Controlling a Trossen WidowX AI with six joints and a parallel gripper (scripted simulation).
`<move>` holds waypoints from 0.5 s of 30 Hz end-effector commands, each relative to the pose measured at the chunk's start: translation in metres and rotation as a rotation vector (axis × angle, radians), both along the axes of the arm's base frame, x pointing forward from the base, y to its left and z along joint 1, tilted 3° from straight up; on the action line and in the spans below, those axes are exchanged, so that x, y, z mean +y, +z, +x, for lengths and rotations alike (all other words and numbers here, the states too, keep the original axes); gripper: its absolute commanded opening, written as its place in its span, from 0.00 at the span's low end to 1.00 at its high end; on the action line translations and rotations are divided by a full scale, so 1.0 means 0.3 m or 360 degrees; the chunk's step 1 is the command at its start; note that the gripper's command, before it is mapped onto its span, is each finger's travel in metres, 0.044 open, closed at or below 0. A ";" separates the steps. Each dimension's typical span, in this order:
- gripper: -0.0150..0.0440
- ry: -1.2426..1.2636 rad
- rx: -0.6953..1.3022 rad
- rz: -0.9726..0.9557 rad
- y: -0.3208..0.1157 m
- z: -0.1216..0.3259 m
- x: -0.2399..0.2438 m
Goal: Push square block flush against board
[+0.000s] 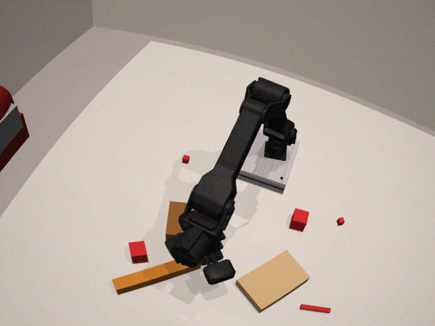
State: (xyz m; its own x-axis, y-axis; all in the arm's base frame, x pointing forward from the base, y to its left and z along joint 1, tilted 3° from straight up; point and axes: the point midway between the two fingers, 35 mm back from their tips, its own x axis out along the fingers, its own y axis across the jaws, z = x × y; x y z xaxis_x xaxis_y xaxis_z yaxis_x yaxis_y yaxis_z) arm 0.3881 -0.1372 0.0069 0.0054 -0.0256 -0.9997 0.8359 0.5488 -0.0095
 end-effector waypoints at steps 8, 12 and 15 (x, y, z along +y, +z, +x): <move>0.25 0.0001 0.0013 0.0013 -0.012 0.024 -0.034; 0.25 0.0001 0.0013 0.0012 -0.011 0.034 -0.047; 0.25 0.0001 0.0013 0.0012 -0.010 0.041 -0.057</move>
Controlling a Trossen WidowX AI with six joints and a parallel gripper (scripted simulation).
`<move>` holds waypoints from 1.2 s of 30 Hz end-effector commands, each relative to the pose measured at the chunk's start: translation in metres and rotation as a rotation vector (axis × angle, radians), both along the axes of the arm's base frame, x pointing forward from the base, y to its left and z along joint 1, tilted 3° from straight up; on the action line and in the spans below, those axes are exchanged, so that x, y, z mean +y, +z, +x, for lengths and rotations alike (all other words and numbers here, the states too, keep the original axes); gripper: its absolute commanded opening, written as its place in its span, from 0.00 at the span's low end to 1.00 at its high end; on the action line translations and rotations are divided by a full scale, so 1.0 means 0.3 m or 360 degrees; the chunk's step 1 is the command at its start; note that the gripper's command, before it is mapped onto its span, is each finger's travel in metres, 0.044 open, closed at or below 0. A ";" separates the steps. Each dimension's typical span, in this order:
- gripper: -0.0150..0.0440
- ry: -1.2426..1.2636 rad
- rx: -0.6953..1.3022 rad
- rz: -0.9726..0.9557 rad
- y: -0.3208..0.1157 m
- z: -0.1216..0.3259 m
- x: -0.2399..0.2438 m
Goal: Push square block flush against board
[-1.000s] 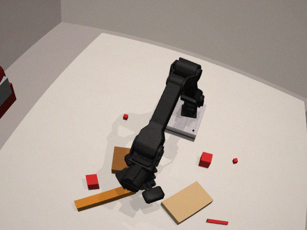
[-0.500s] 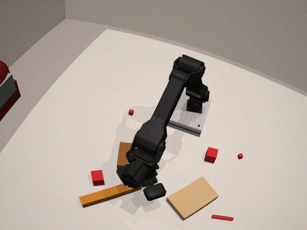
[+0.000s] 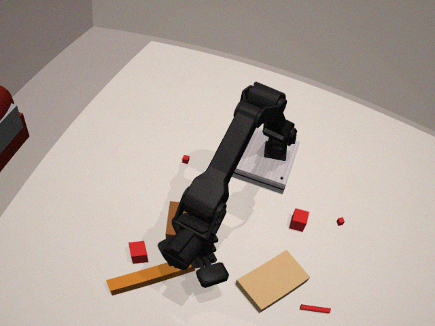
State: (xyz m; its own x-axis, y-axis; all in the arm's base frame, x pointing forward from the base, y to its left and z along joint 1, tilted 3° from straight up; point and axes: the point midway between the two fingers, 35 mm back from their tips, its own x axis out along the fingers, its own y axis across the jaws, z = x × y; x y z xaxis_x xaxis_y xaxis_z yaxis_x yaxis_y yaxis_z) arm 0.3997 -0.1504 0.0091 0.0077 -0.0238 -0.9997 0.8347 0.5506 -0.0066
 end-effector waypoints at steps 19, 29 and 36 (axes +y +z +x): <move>0.25 -0.0002 0.0014 0.0006 -0.015 0.044 -0.078; 0.25 -0.0002 0.0013 0.0004 -0.015 0.062 -0.113; 0.25 -0.0002 0.0013 0.0003 -0.015 0.074 -0.138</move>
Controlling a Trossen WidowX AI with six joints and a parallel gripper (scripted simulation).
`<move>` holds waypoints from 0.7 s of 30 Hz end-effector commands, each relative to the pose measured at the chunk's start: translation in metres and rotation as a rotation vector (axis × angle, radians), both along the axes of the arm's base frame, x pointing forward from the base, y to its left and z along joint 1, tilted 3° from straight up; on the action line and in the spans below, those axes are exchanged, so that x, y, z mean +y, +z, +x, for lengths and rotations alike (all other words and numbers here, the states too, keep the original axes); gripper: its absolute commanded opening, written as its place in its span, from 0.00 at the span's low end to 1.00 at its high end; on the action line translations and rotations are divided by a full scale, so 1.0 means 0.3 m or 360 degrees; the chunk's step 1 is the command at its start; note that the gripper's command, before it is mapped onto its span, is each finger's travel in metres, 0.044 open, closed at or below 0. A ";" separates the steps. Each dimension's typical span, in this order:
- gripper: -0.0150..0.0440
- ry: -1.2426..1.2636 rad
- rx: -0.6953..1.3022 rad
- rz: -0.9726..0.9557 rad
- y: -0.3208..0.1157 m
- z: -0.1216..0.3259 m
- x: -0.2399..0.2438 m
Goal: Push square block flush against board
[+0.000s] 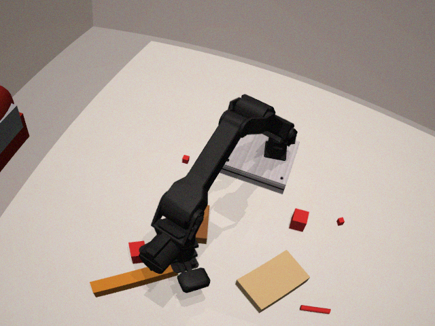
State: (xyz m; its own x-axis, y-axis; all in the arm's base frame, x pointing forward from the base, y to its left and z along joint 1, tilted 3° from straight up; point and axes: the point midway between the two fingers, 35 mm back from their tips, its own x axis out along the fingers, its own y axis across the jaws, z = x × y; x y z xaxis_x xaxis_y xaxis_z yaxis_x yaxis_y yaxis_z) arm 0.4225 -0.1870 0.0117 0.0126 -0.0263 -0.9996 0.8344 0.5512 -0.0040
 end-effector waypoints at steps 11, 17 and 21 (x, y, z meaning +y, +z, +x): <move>0.25 -0.0003 0.0020 0.0006 -0.024 0.009 -0.042; 0.25 -0.0003 0.0020 0.0006 -0.024 0.009 -0.042; 0.25 -0.0003 0.0020 0.0006 -0.024 0.009 -0.042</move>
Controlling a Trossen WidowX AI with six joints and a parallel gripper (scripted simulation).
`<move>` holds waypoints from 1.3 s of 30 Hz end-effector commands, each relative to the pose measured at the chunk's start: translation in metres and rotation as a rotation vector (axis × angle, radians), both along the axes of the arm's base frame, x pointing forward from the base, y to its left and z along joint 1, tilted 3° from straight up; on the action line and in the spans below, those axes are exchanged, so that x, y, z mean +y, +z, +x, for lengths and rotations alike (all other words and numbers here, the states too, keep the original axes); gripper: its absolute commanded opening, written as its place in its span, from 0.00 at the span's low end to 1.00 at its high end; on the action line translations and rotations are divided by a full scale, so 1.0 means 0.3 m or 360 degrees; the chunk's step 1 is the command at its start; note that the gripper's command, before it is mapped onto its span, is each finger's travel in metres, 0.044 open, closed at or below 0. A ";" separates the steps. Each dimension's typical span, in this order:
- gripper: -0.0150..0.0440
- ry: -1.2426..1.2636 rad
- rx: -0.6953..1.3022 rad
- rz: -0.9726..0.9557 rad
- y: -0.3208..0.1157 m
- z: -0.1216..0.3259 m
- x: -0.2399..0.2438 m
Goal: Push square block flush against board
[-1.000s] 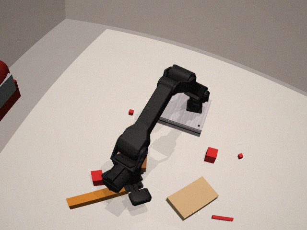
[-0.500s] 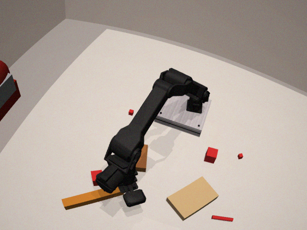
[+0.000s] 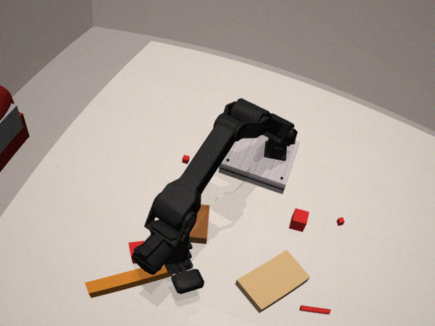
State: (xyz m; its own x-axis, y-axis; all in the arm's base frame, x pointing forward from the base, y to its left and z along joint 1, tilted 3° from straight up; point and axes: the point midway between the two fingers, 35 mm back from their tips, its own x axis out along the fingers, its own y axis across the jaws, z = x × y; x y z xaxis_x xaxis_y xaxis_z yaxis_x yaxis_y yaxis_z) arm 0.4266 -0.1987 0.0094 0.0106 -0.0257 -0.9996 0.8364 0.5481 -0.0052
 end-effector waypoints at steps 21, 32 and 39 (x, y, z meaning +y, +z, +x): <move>0.25 0.0003 0.0017 0.0005 -0.017 -0.005 -0.003; 0.25 0.0003 0.0017 0.0005 -0.017 -0.005 -0.003; 0.25 0.0003 0.0018 0.0005 -0.017 -0.012 0.012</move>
State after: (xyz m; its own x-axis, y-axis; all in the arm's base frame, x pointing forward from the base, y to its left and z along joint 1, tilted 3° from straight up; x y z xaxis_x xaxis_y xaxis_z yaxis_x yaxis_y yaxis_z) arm 0.4258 -0.1982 0.0062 0.0075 -0.0240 -0.9997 0.8362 0.5483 -0.0069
